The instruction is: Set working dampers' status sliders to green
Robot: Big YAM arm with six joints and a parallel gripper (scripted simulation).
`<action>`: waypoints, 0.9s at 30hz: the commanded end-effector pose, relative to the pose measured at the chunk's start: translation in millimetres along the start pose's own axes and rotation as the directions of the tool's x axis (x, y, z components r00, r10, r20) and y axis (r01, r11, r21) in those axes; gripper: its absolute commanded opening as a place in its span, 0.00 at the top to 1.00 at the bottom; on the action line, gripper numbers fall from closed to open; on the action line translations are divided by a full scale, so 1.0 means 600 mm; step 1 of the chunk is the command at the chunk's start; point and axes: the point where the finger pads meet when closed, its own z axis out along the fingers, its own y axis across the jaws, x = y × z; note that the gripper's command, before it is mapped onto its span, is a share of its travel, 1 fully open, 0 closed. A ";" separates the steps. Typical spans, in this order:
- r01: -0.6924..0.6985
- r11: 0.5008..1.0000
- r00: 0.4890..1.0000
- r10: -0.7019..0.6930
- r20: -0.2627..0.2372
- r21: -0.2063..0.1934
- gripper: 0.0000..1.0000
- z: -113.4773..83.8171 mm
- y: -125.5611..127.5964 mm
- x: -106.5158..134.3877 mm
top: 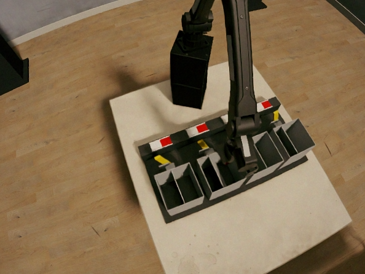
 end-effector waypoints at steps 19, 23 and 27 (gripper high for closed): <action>-0.063 0.998 0.997 0.063 0.035 0.015 0.64 -0.023 -0.030 -0.022; -0.063 0.998 0.997 0.063 0.035 0.015 0.64 -0.023 -0.030 -0.022; -0.063 0.998 0.997 0.063 0.035 0.015 0.64 -0.023 -0.030 -0.022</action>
